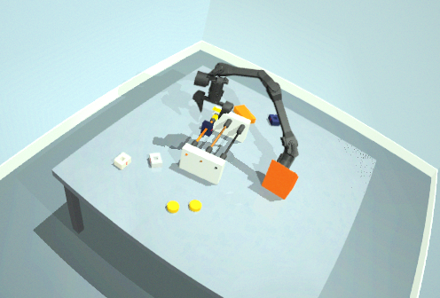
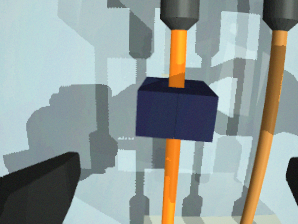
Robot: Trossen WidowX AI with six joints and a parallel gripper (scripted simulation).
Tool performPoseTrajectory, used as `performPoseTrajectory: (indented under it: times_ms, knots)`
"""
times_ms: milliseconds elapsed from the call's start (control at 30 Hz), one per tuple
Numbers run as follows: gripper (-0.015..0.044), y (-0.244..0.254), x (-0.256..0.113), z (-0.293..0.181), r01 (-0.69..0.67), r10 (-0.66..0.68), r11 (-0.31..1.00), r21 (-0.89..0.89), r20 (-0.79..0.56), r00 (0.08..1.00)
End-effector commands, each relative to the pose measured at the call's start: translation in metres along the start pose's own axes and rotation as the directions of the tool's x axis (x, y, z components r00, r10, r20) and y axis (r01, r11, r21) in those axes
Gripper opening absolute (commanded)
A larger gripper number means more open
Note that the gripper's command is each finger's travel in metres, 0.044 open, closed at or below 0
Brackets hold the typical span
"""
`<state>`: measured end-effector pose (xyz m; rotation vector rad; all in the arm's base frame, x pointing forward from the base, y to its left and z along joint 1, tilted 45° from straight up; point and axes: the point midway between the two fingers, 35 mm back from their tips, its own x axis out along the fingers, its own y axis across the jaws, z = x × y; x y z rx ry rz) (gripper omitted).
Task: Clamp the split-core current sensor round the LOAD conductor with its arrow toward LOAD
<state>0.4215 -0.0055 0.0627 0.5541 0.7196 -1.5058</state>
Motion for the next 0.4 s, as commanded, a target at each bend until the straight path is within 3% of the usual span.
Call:
performPoseTrajectory:
  times_ms: [0,367]
  knots:
    - [0.044,-0.0002,-0.0001,0.0006,0.0,0.0,1.0,0.004,0.005,1.0]
    - [0.044,0.0,0.0,0.0,0.0,0.0,1.0,0.0,0.0,1.0]
